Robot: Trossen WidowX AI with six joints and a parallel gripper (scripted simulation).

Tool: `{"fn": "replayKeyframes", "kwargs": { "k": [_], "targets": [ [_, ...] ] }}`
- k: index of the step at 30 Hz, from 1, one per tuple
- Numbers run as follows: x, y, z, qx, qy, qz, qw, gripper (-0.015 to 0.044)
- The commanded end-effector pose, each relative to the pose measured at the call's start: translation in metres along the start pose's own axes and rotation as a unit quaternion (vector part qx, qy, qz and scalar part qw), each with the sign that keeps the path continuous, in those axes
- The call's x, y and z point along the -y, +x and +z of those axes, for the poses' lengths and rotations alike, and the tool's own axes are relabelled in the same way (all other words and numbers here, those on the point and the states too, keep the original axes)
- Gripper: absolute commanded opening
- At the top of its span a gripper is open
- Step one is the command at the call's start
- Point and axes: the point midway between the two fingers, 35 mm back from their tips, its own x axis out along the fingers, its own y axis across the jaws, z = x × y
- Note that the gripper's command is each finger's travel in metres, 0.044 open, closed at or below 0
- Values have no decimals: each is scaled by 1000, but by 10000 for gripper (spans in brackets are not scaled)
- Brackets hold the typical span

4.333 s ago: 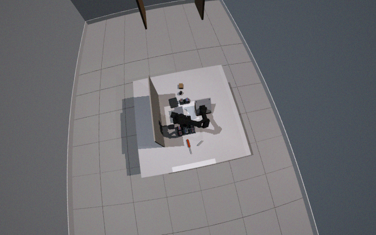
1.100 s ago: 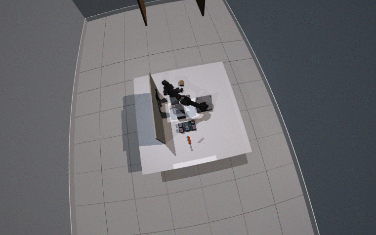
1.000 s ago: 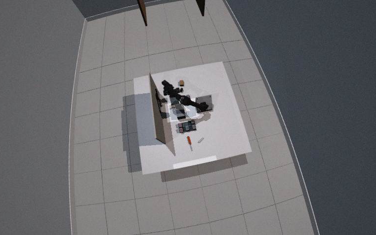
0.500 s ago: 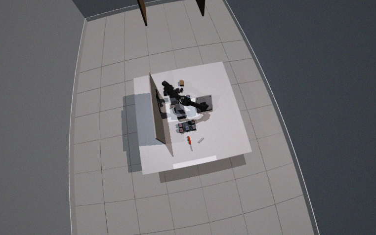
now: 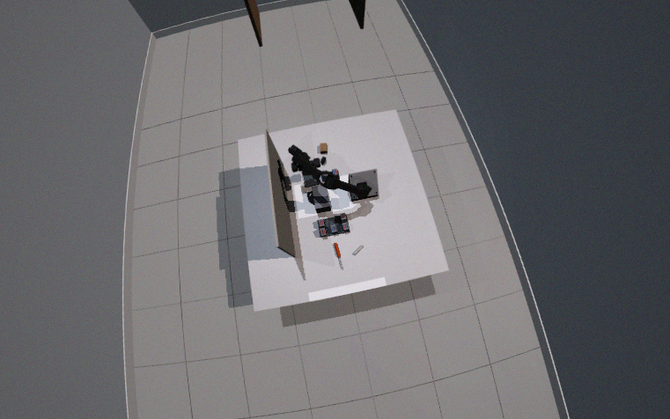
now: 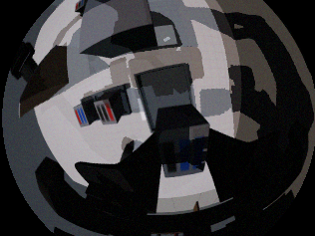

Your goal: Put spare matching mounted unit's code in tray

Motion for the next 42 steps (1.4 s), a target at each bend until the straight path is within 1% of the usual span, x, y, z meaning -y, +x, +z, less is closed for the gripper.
{"fn": "replayKeyframes", "kwargs": {
  "k": [1, 42],
  "targets": [
    [0, 3, 0, 1, 3, -2, 1000, 0],
    [1, 38, 1, 2, 2, -2, 1000, 0]
  ]
}}
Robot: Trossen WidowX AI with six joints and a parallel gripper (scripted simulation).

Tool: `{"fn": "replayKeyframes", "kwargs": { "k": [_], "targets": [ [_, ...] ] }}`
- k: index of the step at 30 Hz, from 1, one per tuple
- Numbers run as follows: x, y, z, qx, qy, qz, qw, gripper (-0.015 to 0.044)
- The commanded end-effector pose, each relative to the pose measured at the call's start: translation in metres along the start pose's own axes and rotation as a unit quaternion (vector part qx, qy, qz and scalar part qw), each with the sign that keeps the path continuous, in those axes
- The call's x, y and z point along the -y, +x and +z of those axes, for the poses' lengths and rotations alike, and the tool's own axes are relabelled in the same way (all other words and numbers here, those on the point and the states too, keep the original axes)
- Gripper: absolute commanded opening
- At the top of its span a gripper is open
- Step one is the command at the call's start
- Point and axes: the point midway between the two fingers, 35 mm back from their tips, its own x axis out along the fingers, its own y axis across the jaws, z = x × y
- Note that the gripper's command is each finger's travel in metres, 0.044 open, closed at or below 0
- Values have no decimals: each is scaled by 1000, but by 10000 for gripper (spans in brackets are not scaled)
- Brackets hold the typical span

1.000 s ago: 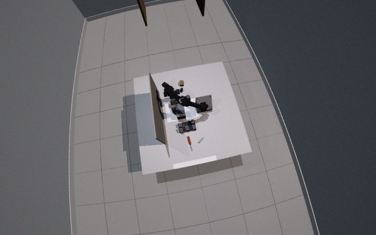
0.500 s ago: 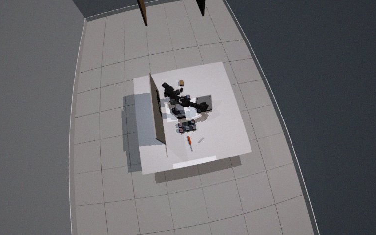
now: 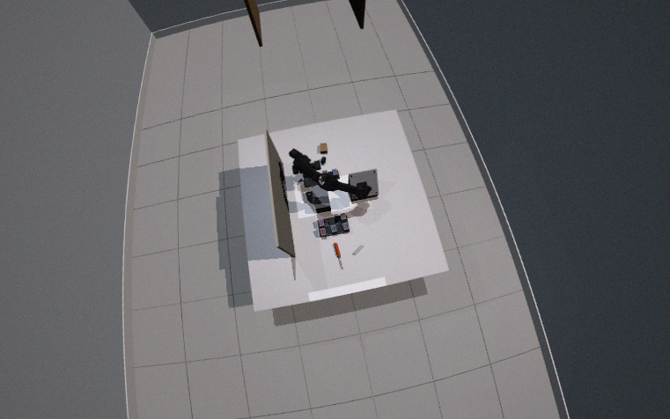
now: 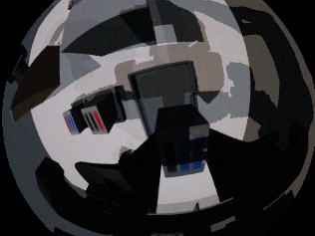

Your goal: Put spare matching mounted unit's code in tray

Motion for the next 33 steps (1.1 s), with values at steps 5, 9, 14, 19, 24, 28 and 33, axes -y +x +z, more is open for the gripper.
{"fn": "replayKeyframes", "kwargs": {
  "k": [5, 9, 14, 19, 24, 28, 33],
  "targets": [
    [0, 7, 1, 2, 3, -2, 1000, 0],
    [0, 10, 1, 2, 2, -2, 1000, 0],
    [-1, 14, 1, 2, 2, -2, 1000, 0],
    [-1, 18, 1, 2, 2, -2, 1000, 0],
    [-1, 22, 2, 2, 2, -2, 1000, 0],
    [-2, 26, 2, 3, 2, -2, 1000, 0],
    [-2, 30, 2, 3, 2, -2, 1000, 0]
  ]
}}
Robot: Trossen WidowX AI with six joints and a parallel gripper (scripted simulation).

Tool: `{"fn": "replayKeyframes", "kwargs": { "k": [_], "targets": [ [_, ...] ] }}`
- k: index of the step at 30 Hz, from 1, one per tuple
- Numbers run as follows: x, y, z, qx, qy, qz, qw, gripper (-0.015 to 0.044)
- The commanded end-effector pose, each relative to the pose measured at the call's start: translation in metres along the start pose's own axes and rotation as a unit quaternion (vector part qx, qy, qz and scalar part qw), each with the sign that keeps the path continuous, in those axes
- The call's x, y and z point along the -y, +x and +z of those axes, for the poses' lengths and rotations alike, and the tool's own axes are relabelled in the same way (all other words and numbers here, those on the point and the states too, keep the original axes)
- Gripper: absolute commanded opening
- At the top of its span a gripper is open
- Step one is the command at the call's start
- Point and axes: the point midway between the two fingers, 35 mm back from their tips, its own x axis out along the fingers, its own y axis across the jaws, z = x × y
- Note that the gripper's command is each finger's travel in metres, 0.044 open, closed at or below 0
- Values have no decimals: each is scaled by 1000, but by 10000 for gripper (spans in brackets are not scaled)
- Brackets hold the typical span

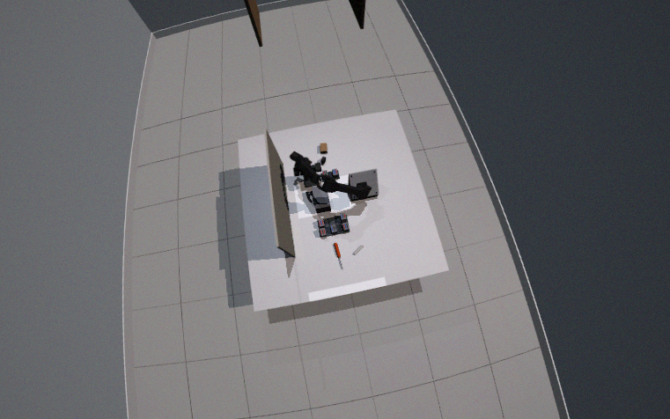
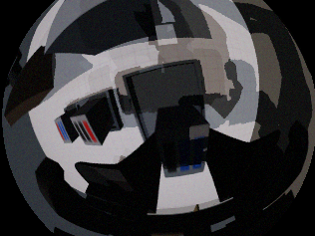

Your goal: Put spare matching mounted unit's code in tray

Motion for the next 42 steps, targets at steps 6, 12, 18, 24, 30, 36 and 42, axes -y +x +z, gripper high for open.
{"fn": "replayKeyframes", "kwargs": {
  "k": [6, 12, 18, 24, 30, 36, 42],
  "targets": [
    [-1, 7, 1, 2, 3, -2, 1000, 0],
    [-2, 12, 1, 2, 3, -2, 1000, 0],
    [-3, 17, 2, 3, 3, -2, 1000, 0],
    [-3, 22, 2, 3, 3, -2, 1000, 0],
    [-4, 26, 3, 3, 3, -2, 1000, 0],
    [-5, 31, 4, 4, 3, -2, 1000, 0],
    [-5, 30, 3, 2, 0, 0, 1000, 131]
  ]
}}
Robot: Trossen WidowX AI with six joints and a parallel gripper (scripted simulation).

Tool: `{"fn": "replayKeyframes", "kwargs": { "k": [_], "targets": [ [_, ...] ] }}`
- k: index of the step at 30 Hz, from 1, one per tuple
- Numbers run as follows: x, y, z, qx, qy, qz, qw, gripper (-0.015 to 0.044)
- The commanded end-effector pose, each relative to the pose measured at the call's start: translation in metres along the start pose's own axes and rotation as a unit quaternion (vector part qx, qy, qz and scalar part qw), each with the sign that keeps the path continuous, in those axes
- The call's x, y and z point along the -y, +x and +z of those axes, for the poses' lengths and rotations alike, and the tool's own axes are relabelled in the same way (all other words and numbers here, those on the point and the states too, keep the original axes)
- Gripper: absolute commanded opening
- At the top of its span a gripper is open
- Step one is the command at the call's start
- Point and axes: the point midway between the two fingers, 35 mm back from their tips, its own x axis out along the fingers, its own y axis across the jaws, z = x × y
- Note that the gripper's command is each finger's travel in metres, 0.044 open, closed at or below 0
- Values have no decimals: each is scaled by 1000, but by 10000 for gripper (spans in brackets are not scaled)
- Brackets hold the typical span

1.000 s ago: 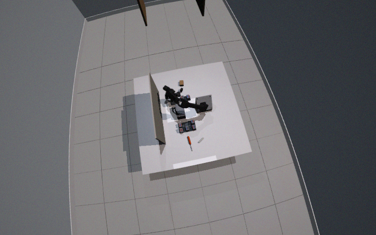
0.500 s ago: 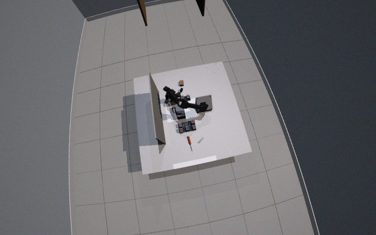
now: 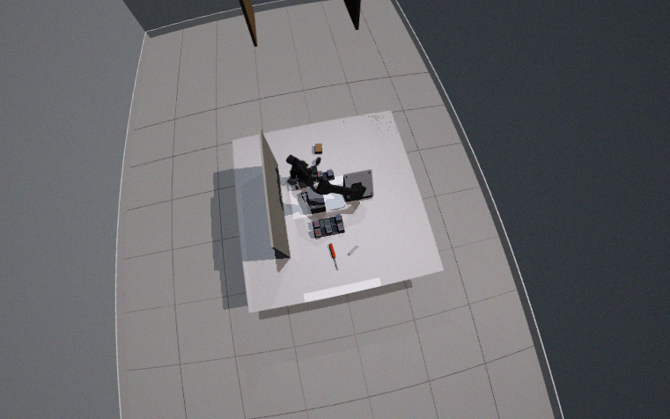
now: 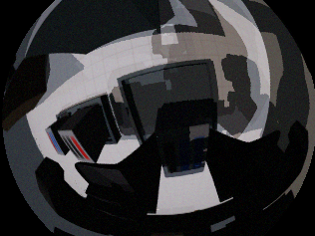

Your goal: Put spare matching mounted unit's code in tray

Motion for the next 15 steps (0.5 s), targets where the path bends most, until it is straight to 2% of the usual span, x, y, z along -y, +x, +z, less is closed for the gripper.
{"fn": "replayKeyframes", "kwargs": {
  "k": [1, 11, 13, 15],
  "targets": [
    [0, -1, 0, 0, 0, -1, 1000, 157],
    [0, -1, 0, 0, 0, -1, 1000, 420],
    [0, -4, -1, 0, 0, -1, 1000, 440],
    [3, -26, -2, -1, 1, -1, 1000, 440]
  ]
}}
